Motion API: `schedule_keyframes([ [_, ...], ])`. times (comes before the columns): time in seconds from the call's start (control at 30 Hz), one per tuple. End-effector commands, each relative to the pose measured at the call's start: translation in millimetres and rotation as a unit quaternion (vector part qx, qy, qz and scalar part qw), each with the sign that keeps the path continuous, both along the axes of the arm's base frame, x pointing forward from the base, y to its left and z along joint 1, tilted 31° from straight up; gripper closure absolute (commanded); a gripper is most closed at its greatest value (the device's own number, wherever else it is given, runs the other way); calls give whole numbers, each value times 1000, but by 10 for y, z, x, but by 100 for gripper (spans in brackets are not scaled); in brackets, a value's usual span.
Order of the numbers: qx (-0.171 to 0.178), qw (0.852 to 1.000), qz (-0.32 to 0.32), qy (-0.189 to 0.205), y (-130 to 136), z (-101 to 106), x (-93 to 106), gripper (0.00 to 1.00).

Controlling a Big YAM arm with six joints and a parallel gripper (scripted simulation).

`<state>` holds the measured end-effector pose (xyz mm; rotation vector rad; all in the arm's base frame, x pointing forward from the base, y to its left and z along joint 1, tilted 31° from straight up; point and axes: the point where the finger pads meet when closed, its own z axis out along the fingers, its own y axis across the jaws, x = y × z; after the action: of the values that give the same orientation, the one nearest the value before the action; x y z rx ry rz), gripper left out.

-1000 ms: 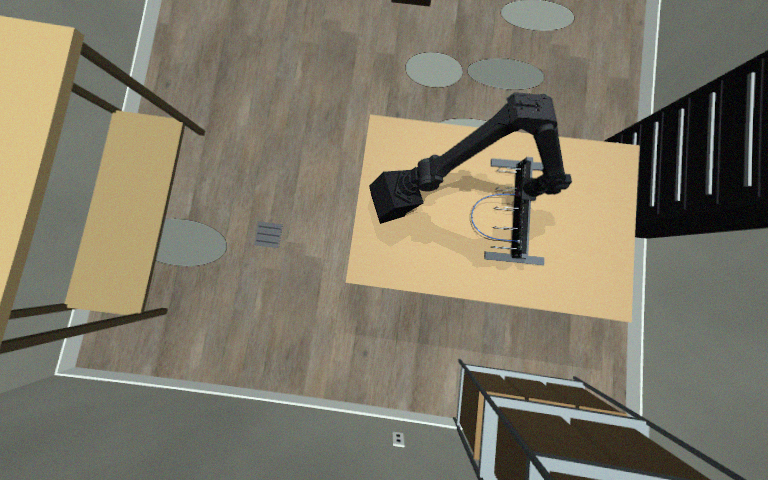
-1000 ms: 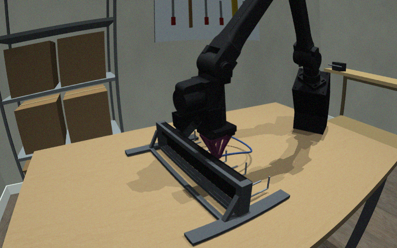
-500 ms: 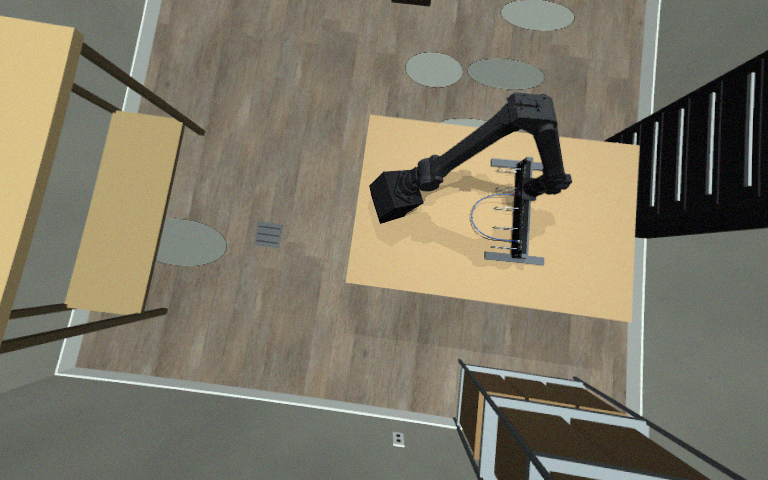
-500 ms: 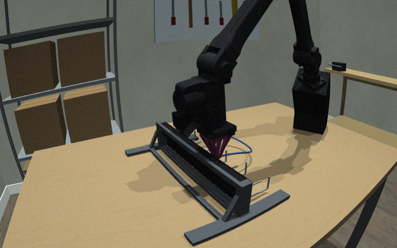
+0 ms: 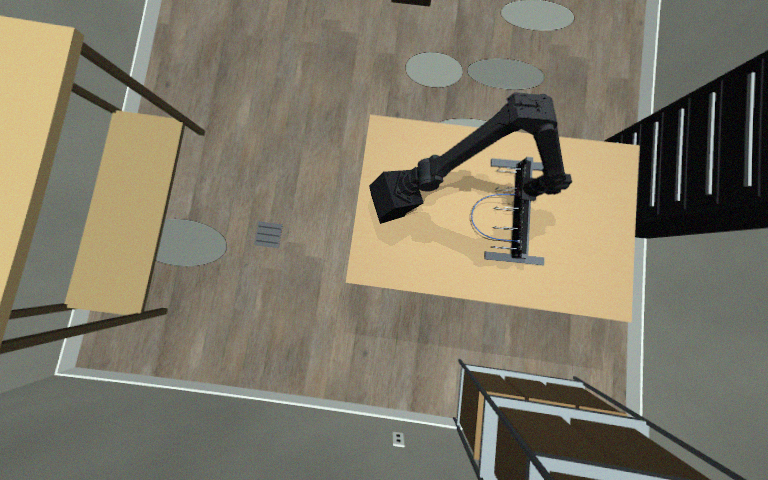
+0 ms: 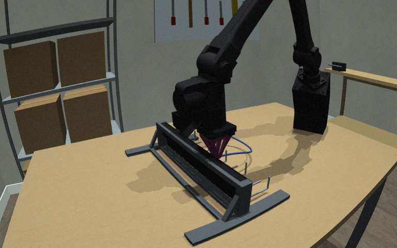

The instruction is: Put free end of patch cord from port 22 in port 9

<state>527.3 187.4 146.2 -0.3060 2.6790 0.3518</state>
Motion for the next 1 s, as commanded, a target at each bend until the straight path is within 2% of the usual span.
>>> schedule_keyframes([
  [0.0, 15, 998, -11, -65, -17, 507, 478, 100],
  [0.53, 15, 998, -11, -68, -17, 534, 495, 100],
  [0.97, 11, 999, -7, -52, -16, 544, 507, 100],
])
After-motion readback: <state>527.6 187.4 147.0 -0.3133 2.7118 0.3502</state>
